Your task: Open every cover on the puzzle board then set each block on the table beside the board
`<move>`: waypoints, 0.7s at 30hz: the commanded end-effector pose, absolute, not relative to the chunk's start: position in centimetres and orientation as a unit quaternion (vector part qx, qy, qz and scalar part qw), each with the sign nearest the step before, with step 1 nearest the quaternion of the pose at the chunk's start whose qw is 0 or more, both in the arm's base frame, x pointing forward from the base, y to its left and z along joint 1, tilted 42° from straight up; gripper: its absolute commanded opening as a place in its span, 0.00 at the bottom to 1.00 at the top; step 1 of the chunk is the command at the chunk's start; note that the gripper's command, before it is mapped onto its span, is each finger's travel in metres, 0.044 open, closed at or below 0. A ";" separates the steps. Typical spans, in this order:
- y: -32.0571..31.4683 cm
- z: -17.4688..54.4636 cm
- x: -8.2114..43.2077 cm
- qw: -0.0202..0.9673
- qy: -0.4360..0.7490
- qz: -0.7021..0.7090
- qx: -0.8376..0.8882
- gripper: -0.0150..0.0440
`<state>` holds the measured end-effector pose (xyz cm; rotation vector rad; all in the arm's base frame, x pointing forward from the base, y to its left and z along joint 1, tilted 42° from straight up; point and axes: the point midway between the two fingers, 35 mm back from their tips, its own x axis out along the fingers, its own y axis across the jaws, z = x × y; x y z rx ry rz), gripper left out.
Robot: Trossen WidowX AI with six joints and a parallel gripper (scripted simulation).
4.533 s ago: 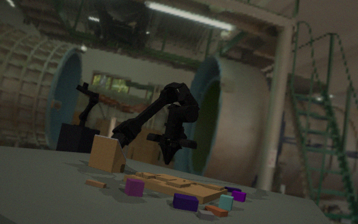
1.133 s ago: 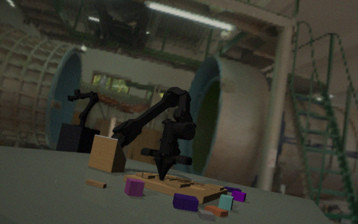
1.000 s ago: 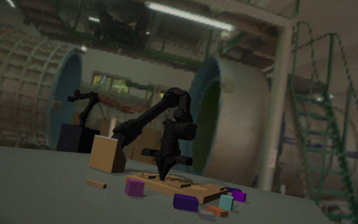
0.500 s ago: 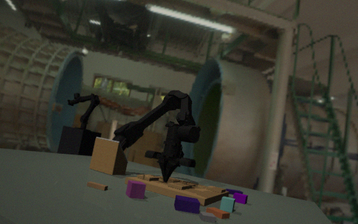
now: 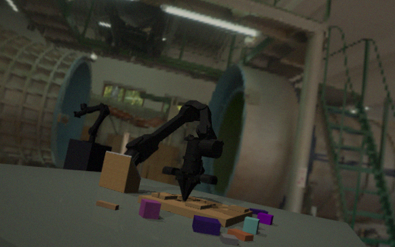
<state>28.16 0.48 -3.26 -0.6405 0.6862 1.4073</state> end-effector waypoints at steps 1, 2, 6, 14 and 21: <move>1.0 -2.9 28.2 0.666 0.300 0.623 -0.281 0.25; 1.0 -2.8 28.2 0.666 0.300 0.623 -0.281 0.25; 1.3 -2.6 28.3 0.666 0.300 0.623 -0.280 0.25; 2.0 -2.1 28.3 0.666 0.300 0.623 -0.280 0.25; 2.5 -1.6 28.2 0.666 0.299 0.623 -0.280 0.25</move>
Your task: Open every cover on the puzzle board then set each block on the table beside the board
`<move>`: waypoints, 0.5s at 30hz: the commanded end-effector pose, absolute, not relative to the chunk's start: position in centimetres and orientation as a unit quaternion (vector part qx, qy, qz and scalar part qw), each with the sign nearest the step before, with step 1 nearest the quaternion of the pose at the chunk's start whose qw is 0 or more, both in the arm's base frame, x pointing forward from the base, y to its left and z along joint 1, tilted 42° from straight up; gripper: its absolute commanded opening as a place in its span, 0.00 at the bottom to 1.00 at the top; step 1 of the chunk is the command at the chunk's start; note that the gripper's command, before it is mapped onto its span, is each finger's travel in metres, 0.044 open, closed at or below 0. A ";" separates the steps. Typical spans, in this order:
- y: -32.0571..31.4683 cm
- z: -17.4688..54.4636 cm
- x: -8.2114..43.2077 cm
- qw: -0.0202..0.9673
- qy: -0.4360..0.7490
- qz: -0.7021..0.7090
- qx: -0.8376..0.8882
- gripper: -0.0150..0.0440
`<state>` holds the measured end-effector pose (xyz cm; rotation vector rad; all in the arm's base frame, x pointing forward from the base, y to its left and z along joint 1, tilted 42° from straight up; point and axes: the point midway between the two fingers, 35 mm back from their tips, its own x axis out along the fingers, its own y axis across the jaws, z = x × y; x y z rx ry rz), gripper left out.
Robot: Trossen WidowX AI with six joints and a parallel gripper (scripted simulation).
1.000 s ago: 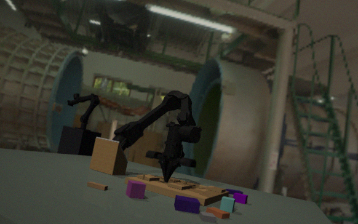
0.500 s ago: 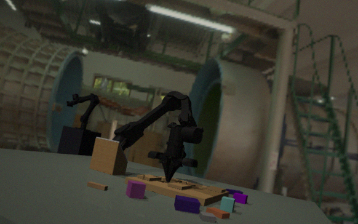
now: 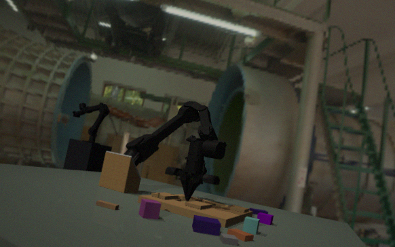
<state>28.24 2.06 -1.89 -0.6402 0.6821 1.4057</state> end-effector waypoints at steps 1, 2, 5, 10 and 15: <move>2.6 -1.6 28.2 0.666 0.299 0.624 -0.280 0.25; 2.7 -1.5 28.2 0.666 0.299 0.624 -0.280 0.25; 2.9 -1.3 28.2 0.666 0.299 0.624 -0.279 0.25; 3.3 -1.0 28.2 0.666 0.299 0.624 -0.279 0.25; 3.7 -0.7 28.1 0.666 0.298 0.624 -0.279 0.25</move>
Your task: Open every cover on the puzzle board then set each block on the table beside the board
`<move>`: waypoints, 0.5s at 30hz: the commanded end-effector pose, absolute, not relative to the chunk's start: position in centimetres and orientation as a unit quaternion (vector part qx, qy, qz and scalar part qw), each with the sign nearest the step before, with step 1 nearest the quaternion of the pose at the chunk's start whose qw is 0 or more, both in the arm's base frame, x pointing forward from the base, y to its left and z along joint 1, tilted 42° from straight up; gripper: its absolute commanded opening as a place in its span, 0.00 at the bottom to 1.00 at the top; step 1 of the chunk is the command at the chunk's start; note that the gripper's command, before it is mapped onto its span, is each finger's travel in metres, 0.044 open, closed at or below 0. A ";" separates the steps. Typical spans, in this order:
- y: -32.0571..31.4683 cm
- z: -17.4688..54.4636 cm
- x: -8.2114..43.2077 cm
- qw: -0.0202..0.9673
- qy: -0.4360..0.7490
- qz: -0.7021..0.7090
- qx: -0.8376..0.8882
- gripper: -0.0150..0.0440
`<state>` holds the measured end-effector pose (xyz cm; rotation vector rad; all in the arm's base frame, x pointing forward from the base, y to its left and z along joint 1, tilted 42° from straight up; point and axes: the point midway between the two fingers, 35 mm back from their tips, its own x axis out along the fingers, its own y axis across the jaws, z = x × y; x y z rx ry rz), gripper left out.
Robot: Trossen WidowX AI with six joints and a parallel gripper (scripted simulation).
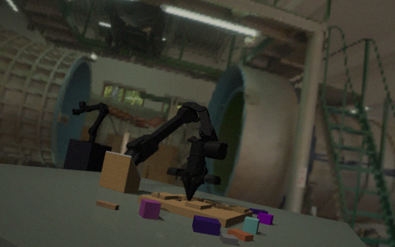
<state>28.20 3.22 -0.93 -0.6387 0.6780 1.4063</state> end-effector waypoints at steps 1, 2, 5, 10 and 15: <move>3.6 -0.7 28.1 0.666 0.298 0.624 -0.279 0.25; 3.6 -0.6 28.1 0.666 0.298 0.624 -0.279 0.25; 3.4 -0.4 28.2 0.666 0.298 0.624 -0.279 0.25; 3.0 0.1 28.2 0.666 0.299 0.624 -0.279 0.25; 2.6 0.6 28.2 0.666 0.299 0.624 -0.279 0.25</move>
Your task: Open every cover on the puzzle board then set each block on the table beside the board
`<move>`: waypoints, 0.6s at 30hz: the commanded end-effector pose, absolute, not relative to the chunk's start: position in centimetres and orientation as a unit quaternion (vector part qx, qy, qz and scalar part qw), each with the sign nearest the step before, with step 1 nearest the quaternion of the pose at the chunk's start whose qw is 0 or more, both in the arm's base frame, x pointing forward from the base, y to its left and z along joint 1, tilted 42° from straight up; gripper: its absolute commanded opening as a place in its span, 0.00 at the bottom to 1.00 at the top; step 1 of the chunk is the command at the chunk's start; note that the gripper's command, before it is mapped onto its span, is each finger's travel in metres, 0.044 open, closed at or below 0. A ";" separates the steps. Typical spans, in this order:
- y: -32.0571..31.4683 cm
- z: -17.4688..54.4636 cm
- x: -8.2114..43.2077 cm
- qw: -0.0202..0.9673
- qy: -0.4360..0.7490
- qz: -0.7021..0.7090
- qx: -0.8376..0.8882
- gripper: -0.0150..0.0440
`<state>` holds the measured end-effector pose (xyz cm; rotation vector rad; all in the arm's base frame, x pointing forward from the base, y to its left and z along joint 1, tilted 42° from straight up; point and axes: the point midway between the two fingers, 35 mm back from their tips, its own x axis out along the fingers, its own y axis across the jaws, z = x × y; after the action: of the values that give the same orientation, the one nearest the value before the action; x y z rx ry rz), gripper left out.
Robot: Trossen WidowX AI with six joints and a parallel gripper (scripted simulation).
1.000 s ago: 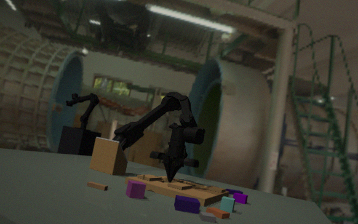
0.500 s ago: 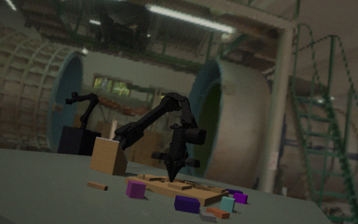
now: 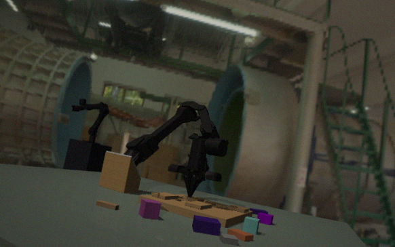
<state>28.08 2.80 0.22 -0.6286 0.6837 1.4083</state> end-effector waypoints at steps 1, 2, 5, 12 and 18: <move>2.5 0.7 28.2 0.666 0.299 0.624 -0.279 0.25; 2.5 0.8 28.2 0.666 0.299 0.624 -0.279 0.25; 2.2 1.2 28.2 0.666 0.299 0.624 -0.279 0.25; 1.7 1.9 28.2 0.666 0.299 0.624 -0.279 0.25; 1.2 2.5 28.1 0.666 0.299 0.624 -0.279 0.25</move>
<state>28.09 1.52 2.18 -0.6232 0.6760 1.4077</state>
